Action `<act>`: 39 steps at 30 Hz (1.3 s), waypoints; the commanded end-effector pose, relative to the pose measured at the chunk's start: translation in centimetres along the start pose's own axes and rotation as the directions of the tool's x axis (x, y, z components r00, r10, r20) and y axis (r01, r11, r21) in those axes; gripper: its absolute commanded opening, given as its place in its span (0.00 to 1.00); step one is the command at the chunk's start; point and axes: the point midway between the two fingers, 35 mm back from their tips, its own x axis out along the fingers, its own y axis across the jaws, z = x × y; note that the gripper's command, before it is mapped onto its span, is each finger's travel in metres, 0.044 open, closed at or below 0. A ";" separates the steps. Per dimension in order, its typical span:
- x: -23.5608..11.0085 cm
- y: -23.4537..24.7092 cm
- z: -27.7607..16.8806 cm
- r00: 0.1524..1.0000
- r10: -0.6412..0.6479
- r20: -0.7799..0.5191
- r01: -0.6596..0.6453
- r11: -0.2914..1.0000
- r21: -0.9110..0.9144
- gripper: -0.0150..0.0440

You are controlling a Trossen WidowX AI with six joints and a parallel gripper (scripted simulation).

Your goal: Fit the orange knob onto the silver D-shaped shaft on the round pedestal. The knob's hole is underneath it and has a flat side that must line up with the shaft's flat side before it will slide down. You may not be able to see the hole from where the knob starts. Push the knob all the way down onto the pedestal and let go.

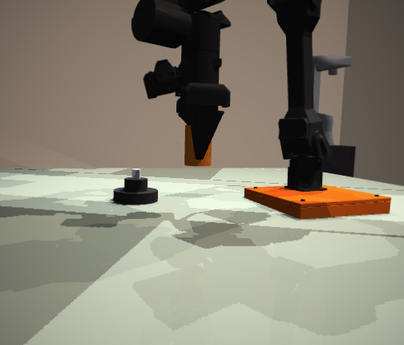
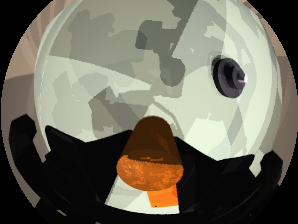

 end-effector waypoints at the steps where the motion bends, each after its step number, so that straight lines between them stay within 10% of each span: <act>1: 2.2 0.1 0.2 1.000 -0.006 0.002 0.006 1.000 0.005 0.25; 25: 8.6 0.3 0.3 1.000 -0.011 0.007 0.011 1.000 0.007 0.25; 34: 8.4 0.3 0.3 1.000 -0.010 0.005 0.010 1.000 0.004 0.65; 39: 8.4 0.3 0.3 1.000 -0.010 0.005 0.010 1.000 0.004 0.66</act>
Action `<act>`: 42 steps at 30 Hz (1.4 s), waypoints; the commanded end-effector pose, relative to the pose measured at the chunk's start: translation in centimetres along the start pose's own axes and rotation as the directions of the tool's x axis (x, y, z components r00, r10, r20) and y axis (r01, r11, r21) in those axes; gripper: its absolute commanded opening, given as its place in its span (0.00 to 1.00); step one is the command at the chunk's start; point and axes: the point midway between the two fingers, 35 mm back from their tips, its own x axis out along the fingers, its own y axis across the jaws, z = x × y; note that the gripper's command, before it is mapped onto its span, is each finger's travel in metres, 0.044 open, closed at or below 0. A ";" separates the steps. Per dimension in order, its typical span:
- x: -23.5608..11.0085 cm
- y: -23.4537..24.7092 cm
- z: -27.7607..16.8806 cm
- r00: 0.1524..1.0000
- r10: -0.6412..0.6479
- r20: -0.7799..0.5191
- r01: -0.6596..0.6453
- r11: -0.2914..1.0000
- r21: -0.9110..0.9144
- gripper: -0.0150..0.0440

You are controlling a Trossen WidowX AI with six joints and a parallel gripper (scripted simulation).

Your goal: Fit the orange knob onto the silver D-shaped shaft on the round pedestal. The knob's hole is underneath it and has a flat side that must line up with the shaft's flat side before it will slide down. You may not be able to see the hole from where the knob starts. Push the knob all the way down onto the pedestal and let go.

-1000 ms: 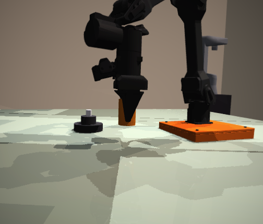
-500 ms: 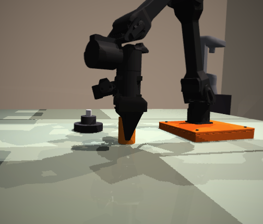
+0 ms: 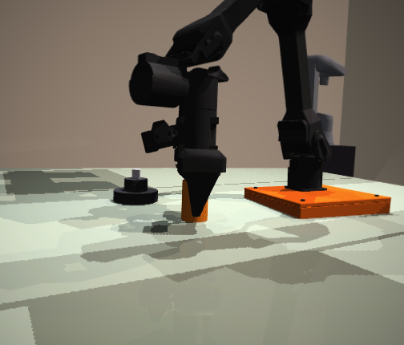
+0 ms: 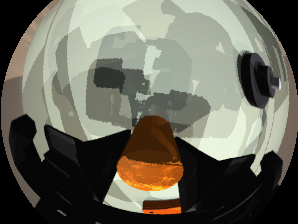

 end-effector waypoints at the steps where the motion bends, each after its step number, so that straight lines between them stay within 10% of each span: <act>1: 0.0 0.0 0.0 1.000 0.000 0.000 0.000 1.000 0.000 0.66; 11: 0.0 0.0 0.0 1.000 0.000 0.000 0.000 1.000 0.000 0.66; 19: -8.1 0.0 0.0 1.000 -0.001 0.002 0.001 1.000 0.004 1.00; 42: -5.4 0.1 0.1 1.000 -0.001 0.002 0.001 1.000 0.004 1.00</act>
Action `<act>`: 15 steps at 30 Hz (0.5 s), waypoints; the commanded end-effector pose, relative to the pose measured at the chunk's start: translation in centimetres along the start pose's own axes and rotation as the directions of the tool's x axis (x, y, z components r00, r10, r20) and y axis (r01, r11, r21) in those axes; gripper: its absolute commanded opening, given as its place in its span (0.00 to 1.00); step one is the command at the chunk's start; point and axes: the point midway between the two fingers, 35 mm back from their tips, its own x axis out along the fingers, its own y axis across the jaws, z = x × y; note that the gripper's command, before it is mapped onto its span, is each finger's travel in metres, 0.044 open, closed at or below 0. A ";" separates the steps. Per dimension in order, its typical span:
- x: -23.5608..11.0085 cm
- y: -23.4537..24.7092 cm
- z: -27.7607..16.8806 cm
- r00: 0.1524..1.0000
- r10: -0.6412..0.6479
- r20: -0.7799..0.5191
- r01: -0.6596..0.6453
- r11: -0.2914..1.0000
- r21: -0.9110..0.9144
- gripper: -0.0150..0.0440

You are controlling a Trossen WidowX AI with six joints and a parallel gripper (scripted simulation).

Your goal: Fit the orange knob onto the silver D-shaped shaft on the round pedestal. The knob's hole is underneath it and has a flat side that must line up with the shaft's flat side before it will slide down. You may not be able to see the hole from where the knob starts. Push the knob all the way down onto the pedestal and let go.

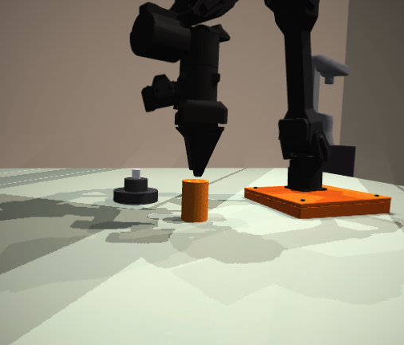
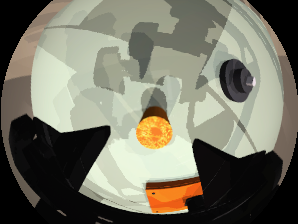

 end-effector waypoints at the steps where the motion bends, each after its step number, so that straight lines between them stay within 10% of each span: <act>1: 1.0 -0.1 0.0 1.000 -0.007 -0.006 0.007 1.000 0.002 1.00; 15: 3.3 0.0 0.0 1.000 -0.007 -0.006 0.007 1.000 0.002 1.00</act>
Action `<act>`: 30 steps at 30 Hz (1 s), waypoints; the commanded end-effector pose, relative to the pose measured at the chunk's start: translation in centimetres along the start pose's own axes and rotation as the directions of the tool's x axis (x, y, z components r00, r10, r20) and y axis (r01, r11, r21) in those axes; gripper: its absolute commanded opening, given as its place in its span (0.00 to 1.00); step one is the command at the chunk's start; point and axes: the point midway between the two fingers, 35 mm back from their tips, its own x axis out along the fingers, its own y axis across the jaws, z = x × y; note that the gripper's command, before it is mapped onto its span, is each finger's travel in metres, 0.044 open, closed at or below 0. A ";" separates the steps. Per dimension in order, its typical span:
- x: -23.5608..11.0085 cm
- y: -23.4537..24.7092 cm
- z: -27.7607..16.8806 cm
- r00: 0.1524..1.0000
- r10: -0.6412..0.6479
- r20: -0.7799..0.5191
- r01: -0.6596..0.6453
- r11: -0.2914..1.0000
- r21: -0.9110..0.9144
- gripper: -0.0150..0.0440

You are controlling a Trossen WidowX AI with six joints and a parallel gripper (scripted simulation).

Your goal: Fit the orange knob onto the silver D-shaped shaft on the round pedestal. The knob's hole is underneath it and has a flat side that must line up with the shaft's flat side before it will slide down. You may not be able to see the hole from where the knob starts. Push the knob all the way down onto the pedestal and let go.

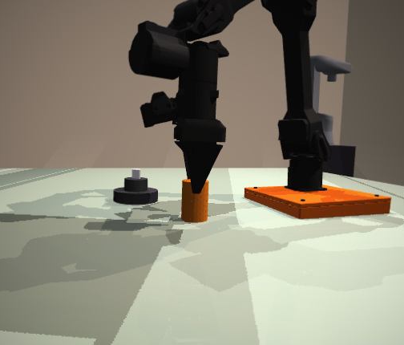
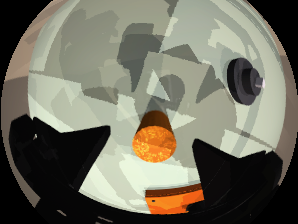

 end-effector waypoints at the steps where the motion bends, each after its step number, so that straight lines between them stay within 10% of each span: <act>1: 1.1 -0.1 -0.1 1.000 -0.008 -0.007 0.008 1.000 -0.001 1.00; 21: 4.0 -0.3 -0.3 1.000 -0.008 -0.007 0.008 1.000 -0.001 1.00; 30: 4.0 -0.3 -0.3 1.000 -0.008 -0.007 0.008 1.000 -0.001 0.60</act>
